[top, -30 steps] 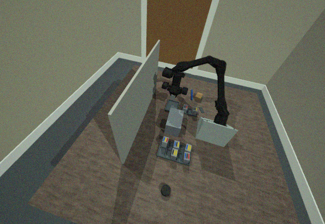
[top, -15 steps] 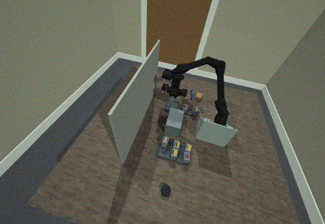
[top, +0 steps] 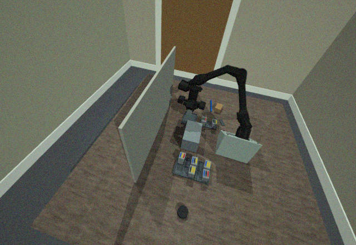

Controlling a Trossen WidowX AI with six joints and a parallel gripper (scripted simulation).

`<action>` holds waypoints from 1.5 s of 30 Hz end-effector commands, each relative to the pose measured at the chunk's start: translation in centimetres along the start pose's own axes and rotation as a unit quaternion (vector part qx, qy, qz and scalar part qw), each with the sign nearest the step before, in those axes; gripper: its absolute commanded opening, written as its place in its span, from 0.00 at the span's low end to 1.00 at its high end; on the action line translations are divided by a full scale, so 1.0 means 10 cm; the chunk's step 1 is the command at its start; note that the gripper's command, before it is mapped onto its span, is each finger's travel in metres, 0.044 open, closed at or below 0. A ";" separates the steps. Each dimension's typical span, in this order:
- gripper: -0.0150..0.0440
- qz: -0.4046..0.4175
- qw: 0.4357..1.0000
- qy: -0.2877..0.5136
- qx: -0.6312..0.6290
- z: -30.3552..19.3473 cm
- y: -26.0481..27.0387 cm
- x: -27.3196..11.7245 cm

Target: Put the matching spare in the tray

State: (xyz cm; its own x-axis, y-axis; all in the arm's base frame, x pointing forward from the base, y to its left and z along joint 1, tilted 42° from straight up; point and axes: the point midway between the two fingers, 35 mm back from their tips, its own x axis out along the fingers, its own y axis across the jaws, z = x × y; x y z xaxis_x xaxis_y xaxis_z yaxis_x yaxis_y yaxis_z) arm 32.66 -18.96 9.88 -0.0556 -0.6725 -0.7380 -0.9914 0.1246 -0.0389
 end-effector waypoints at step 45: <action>0.25 0.001 1.000 0.003 -0.005 -0.01 0.09 0.51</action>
State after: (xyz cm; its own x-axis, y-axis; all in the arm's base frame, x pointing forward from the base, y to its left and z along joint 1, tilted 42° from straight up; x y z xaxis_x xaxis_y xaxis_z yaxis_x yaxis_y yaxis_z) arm 31.69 -22.21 6.58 -0.0572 -0.6795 -0.7315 -0.9915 0.1241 -0.0378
